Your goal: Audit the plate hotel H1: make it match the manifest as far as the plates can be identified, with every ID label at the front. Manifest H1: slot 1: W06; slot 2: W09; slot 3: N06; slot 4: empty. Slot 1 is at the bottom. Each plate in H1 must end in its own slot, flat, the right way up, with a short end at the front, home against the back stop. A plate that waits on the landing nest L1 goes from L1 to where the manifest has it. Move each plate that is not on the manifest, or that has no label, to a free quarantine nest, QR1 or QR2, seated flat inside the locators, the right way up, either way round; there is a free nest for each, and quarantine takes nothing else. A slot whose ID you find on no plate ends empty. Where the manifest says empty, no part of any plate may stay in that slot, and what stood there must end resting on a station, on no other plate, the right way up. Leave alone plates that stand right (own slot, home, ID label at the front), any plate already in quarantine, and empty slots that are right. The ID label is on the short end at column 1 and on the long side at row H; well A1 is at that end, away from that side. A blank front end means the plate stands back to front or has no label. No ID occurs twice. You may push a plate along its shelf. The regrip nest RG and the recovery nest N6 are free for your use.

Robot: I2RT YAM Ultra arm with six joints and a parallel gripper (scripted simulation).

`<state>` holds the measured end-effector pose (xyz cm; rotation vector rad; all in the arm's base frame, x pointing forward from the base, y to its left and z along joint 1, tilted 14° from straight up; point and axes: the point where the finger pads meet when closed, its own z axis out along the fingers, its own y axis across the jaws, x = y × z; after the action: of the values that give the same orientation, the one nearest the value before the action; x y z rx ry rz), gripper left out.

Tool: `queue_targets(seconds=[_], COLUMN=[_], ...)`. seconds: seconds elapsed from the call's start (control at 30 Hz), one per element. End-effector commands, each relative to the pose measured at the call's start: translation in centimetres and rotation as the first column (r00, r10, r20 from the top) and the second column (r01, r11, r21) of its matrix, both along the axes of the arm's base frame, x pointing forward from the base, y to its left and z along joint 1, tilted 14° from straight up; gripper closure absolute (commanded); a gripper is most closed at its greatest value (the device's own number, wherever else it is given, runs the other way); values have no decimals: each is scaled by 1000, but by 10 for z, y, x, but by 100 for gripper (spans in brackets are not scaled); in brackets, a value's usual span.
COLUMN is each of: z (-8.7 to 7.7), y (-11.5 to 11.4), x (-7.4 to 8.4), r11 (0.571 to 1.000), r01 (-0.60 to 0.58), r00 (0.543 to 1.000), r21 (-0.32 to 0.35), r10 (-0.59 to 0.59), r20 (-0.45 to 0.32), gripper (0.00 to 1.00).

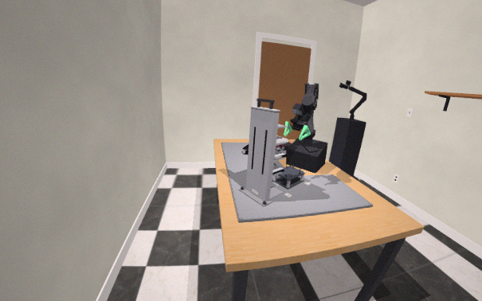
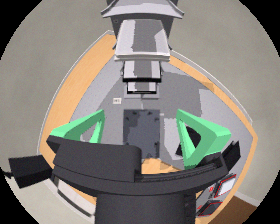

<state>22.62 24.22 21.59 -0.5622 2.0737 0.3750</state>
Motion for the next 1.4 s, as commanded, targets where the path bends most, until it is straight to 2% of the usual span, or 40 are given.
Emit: queue_targets(seconds=[0.0, 0.43, 0.5, 0.53, 0.6, 1.0, 1.07, 1.1, 1.13, 1.17, 1.37], z=[-5, -30, -30, -22, -35, -55, -55, -41, -54, -60, -70], y=[-3, 0, 0, 3, 3, 5, 5, 6, 5, 5, 6], x=[4, 8, 8, 7, 8, 10, 10, 11, 11, 12, 13], r11=[1000, 1000, 1000, 1000, 1000, 1000, 1000, 1000, 1000, 1000, 1000], r01=[23, 20, 20, 12, 13, 10, 10, 12, 13, 14, 13], r00=[1000, 1000, 1000, 1000, 1000, 1000, 1000, 1000, 1000, 1000, 1000], r21=[-1, -13, -13, 10, -14, -12, -12, 24, -1, -12, -12], r10=[-23, -20, -20, -12, -13, -10, -10, -12, -13, -14, -13], r20=[7, 4, 4, 17, 1, -1, -1, 22, 6, -1, -1], gripper=[0, 0, 0, 0, 0, 0, 0, 0, 0, 0, 0])
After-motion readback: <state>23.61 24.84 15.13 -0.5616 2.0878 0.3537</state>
